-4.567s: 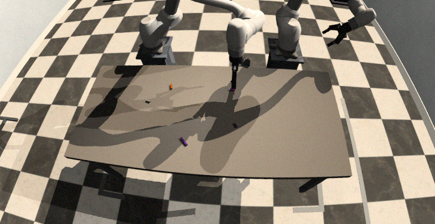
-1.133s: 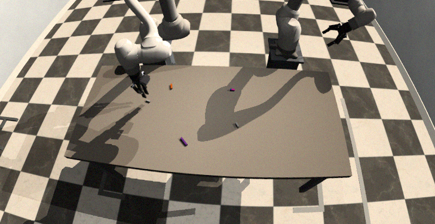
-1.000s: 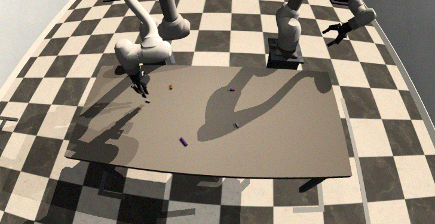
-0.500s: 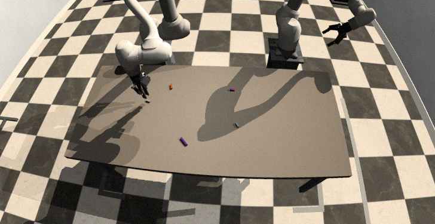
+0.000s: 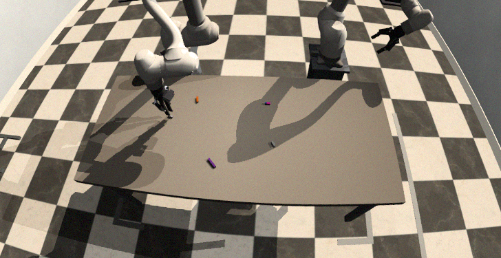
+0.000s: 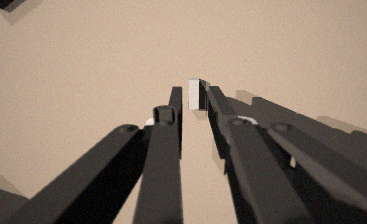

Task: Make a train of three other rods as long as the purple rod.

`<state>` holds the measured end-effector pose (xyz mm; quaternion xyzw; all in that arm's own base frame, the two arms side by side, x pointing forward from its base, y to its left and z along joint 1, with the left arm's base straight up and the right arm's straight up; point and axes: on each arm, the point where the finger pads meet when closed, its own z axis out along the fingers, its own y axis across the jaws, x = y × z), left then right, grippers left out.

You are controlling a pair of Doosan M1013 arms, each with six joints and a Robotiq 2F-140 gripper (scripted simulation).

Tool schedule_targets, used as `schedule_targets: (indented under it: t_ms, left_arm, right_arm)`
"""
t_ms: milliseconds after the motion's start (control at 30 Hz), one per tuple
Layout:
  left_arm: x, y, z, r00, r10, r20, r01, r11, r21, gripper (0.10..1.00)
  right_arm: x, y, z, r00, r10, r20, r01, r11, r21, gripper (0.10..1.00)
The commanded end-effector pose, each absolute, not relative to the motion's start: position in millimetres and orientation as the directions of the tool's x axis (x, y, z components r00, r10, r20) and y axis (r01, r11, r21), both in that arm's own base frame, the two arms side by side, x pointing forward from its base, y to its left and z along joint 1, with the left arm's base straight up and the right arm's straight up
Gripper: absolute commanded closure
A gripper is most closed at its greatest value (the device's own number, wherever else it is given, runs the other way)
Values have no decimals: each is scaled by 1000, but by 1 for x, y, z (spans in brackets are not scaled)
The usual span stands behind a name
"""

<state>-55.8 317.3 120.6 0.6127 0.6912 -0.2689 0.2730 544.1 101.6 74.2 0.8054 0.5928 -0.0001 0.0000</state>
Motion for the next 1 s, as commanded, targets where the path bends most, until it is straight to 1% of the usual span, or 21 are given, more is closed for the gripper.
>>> schedule_targets:
  t_ms: [0,500,967]
  left_arm:
    - [-56,318,121,-100,701,-706,994,104,-38,98]
    - [-56,318,121,-100,701,-706,994,104,-38,98]
    - [-56,318,121,-100,701,-706,994,104,-38,98]
  right_arm:
    - [545,102,68,297,955,1,955,-297,1,867]
    - [545,102,54,297,955,1,955,-297,1,867]
    - [545,102,51,297,955,1,955,-297,1,867]
